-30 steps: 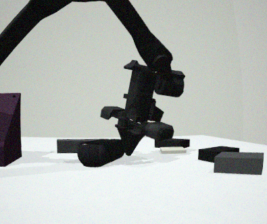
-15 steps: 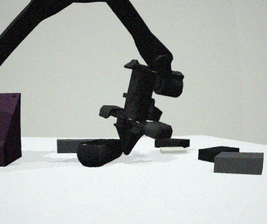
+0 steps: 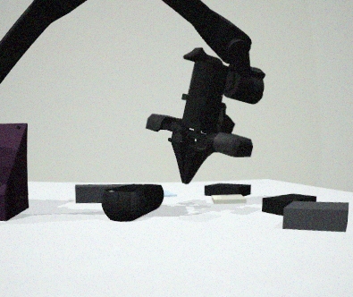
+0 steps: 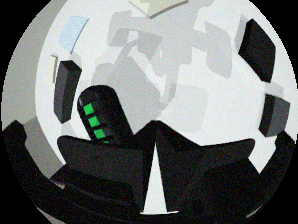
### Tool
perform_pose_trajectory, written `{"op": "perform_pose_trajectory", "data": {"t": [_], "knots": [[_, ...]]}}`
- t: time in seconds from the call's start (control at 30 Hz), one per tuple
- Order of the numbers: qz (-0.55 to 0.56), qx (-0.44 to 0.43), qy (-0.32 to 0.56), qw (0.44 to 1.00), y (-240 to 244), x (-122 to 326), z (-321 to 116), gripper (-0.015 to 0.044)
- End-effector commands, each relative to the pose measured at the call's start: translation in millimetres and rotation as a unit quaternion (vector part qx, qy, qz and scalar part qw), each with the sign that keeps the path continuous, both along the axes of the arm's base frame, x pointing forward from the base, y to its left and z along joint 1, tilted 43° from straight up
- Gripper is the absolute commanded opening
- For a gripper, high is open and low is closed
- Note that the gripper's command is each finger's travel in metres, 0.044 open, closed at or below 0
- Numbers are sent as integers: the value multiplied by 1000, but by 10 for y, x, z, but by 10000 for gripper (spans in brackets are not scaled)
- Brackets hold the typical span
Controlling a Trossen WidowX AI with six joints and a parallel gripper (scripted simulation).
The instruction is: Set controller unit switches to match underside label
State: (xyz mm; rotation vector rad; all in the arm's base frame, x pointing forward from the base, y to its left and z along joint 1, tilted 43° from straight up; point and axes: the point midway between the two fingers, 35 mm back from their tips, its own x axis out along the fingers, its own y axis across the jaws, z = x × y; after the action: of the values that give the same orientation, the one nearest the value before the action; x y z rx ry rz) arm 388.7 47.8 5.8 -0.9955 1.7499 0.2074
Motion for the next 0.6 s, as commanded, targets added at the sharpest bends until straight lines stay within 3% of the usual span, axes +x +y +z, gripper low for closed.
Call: {"op": "perform_pose_trajectory", "data": {"t": [0.0,0.57], "knots": [[31,-17,-3,999,67,-125,17,0],[172,-99,-22,980,149,-900,-91,0]]}}
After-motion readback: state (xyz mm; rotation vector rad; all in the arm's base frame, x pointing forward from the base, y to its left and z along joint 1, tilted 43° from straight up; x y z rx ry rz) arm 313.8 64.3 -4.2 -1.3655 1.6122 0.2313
